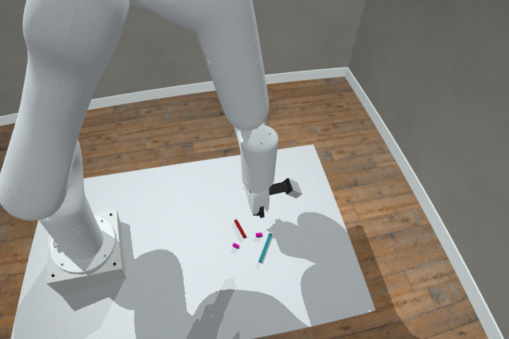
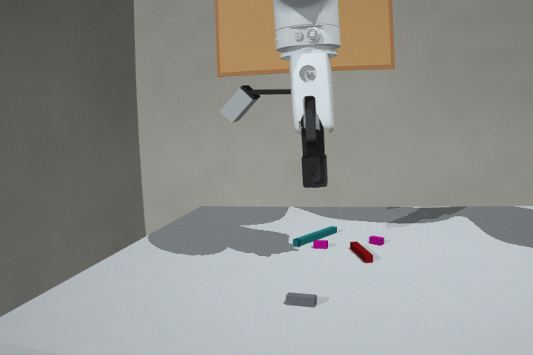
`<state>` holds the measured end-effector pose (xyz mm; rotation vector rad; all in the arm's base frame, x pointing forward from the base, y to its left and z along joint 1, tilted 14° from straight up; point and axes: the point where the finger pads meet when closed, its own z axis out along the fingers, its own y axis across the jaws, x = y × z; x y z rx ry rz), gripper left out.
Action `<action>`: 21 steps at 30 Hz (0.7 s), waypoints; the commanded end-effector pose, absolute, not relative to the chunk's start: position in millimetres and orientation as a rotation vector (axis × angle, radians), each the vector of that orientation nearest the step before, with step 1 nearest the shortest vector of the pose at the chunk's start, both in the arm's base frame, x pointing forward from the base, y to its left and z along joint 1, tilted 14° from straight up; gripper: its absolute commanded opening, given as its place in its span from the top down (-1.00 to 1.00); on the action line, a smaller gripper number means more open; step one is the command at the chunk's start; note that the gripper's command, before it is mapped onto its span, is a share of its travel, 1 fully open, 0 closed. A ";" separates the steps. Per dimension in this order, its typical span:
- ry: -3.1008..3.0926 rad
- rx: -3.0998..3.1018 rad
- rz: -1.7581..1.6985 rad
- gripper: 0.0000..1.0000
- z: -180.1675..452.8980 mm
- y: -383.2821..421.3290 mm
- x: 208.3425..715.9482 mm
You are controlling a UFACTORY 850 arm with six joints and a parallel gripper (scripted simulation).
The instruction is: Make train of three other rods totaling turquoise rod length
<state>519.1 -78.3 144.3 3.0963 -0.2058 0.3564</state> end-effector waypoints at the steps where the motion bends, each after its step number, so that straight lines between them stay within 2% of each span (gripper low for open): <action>1: -0.274 3.123 0.353 0.92 142.4 -118.5 511.9; 21: -0.560 3.106 0.392 0.92 134.9 -257.4 457.3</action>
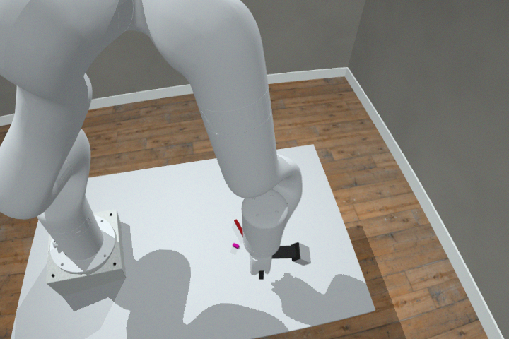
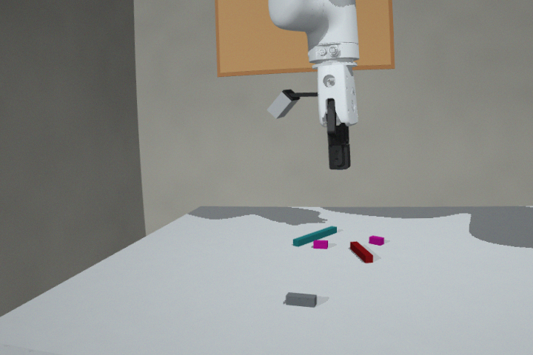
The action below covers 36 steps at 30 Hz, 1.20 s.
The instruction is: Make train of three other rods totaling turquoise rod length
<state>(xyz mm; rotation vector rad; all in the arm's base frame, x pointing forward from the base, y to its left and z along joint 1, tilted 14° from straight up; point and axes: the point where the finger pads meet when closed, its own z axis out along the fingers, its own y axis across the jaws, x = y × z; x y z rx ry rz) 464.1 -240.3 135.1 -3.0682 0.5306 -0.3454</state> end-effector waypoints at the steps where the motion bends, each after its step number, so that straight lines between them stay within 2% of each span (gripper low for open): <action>1: 0.546 -3.031 -0.383 0.92 134.9 -257.4 457.3; 20: 0.550 -3.029 -0.385 0.92 132.2 -259.4 456.9; 36: 0.550 -3.029 -0.385 0.92 80.3 -259.8 470.1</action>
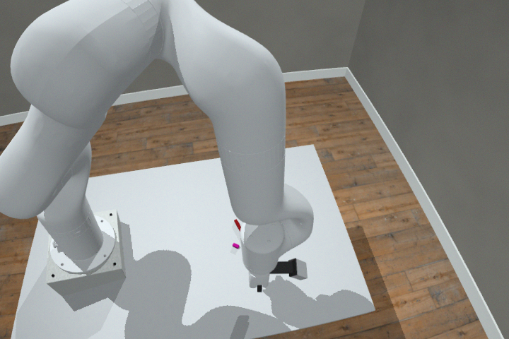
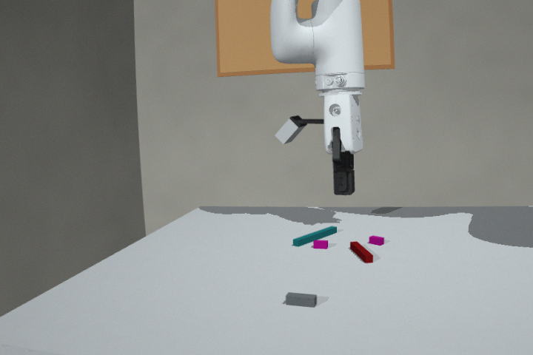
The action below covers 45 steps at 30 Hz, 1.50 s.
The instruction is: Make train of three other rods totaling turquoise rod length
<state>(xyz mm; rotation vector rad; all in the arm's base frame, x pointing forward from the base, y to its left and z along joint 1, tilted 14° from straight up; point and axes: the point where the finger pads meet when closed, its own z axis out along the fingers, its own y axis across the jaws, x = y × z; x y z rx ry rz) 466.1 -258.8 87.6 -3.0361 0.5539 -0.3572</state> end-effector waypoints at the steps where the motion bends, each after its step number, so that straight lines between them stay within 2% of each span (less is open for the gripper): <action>1: 0.550 -3.029 -0.385 0.92 76.5 -259.8 471.1; 13: 0.550 -3.029 -0.385 0.92 50.0 -260.1 477.8; 45: 0.550 -3.029 -0.385 0.92 49.2 -260.1 478.0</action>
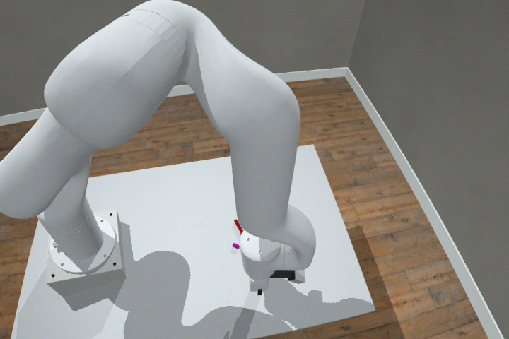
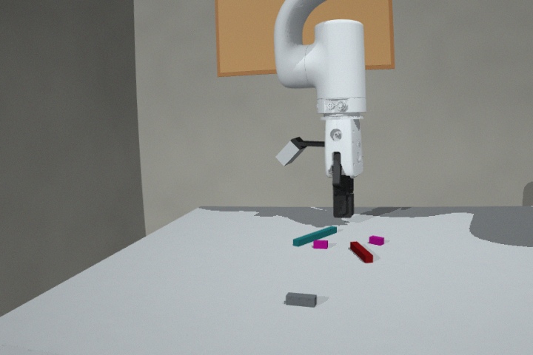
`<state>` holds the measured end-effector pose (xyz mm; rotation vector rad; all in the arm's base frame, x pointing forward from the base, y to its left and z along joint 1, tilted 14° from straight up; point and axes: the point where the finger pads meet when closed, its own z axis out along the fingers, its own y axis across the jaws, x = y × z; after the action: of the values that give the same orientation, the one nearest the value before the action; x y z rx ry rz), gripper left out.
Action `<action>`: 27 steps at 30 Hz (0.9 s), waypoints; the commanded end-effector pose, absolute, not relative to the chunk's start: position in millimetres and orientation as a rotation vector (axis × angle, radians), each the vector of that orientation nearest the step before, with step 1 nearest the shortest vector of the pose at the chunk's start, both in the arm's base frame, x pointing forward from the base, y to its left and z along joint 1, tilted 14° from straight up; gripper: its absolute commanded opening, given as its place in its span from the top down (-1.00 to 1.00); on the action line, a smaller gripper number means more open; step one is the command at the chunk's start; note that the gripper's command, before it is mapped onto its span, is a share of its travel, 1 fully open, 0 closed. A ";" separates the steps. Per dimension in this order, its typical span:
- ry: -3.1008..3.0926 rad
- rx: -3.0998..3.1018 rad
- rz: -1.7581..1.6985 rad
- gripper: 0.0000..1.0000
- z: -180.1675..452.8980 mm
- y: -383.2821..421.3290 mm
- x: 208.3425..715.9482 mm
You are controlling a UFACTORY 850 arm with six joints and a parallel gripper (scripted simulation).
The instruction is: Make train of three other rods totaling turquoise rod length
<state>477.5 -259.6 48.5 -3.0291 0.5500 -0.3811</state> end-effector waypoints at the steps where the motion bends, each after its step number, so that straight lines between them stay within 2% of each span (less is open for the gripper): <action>1: 0.550 -3.029 -0.385 0.92 49.2 -260.1 478.0; 27: 0.550 -3.029 -0.385 0.92 39.5 -260.1 480.5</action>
<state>479.4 -259.7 41.1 -3.0289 0.5499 -0.3790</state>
